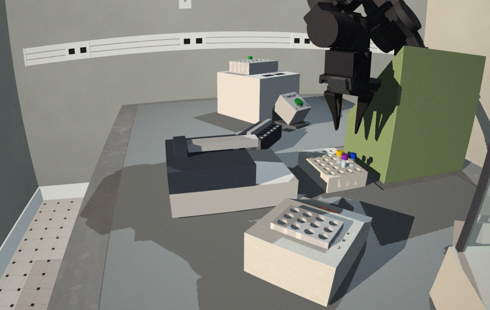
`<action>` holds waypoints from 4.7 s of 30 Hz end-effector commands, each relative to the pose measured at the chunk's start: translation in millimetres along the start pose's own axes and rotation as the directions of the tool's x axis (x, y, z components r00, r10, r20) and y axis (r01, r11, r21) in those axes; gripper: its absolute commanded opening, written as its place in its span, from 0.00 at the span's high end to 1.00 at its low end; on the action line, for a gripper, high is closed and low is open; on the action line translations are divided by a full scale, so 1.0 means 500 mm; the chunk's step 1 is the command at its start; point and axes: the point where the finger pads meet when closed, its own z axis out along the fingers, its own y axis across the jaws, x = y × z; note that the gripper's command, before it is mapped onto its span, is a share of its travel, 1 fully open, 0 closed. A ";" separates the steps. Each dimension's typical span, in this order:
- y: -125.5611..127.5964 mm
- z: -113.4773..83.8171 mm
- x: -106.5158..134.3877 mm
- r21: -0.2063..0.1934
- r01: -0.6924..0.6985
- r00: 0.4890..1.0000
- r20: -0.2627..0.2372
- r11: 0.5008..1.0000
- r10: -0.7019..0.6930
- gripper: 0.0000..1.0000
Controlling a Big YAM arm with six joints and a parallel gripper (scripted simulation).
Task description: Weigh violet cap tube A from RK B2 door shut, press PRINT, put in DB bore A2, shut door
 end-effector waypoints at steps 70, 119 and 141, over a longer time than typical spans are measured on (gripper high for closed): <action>-0.004 0.073 -0.009 0.004 -0.001 1.000 0.010 1.000 0.000 0.64; 0.004 0.117 0.004 -0.006 0.007 1.000 -0.006 1.000 -0.007 0.64; -0.002 0.114 -0.007 0.003 0.002 1.000 0.008 1.000 -0.002 0.64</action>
